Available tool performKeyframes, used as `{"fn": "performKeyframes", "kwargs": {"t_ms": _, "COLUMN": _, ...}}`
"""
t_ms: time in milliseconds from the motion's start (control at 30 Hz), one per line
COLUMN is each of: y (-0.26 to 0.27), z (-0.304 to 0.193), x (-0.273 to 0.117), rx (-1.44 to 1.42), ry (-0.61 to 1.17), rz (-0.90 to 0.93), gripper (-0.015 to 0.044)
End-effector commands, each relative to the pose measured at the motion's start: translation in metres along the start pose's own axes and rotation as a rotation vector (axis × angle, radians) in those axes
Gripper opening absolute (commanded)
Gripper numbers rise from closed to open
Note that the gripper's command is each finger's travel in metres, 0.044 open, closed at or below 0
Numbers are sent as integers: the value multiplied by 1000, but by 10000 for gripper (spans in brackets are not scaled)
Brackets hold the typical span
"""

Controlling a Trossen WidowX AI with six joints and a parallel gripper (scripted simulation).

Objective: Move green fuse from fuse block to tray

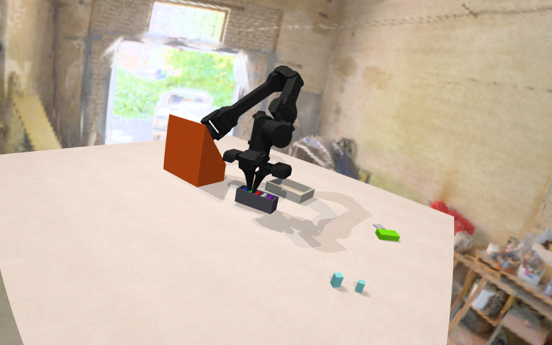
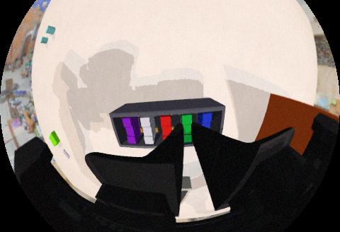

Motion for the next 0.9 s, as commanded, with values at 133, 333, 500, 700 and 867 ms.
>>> {"fn": "performKeyframes", "kwargs": {"t_ms": 133, "y": 0, "z": 0, "x": -3, "rx": 0, "ry": 0, "rz": 0, "gripper": 0}}
{"fn": "performKeyframes", "kwargs": {"t_ms": 333, "y": 0, "z": 0, "x": -6, "rx": 0, "ry": 0, "rz": 0, "gripper": 0}}
{"fn": "performKeyframes", "kwargs": {"t_ms": 500, "y": 0, "z": 0, "x": -9, "rx": 1, "ry": -1, "rz": 1, "gripper": 0}}
{"fn": "performKeyframes", "kwargs": {"t_ms": 700, "y": 0, "z": 0, "x": -12, "rx": 1, "ry": 0, "rz": 1, "gripper": 0}}
{"fn": "performKeyframes", "kwargs": {"t_ms": 867, "y": 1, "z": 1, "x": -14, "rx": 1, "ry": 0, "rz": 1, "gripper": 0}}
Point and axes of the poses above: the point midway between the two fingers, 35 mm back from their tips, its own x axis out along the fingers, its own y axis across the jaws, z = x × y, the point moved 10 cm from there along -x, back along the fingers, and after that the axes turned 1 degree about x, right-handed, at the moved point
